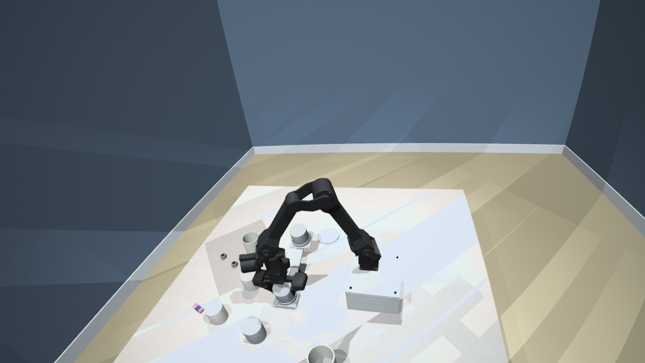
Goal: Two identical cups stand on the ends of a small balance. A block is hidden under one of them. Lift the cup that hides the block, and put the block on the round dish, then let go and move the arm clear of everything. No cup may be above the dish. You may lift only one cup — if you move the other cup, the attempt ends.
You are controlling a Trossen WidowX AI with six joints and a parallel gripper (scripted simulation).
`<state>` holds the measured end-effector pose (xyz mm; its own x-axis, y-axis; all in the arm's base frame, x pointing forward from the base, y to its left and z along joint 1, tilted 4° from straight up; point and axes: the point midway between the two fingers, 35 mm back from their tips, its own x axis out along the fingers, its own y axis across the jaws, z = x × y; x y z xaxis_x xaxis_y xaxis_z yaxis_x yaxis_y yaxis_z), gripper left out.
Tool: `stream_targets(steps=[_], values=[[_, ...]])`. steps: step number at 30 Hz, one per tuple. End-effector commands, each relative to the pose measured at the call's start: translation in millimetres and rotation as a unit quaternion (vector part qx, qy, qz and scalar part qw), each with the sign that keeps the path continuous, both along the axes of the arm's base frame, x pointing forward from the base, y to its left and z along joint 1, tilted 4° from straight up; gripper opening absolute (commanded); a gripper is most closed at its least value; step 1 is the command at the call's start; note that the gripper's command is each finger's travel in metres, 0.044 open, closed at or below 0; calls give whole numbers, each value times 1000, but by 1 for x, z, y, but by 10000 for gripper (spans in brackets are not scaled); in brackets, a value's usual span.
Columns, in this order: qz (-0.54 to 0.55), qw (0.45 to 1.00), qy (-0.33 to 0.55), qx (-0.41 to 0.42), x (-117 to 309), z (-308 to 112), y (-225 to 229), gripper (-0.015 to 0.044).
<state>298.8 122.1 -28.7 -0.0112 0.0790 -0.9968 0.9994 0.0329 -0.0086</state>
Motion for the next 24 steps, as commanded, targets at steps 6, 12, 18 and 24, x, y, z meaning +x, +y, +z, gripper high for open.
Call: stream_targets(steps=[6,12,18,24], values=[[-3,1000,0,-2,1,5,-1,98],[-3,1000,0,-2,3,12,-1,0],[-3,1000,0,-2,4,19,-1,0],[-3,1000,-1,-2,5,26,-1,0]])
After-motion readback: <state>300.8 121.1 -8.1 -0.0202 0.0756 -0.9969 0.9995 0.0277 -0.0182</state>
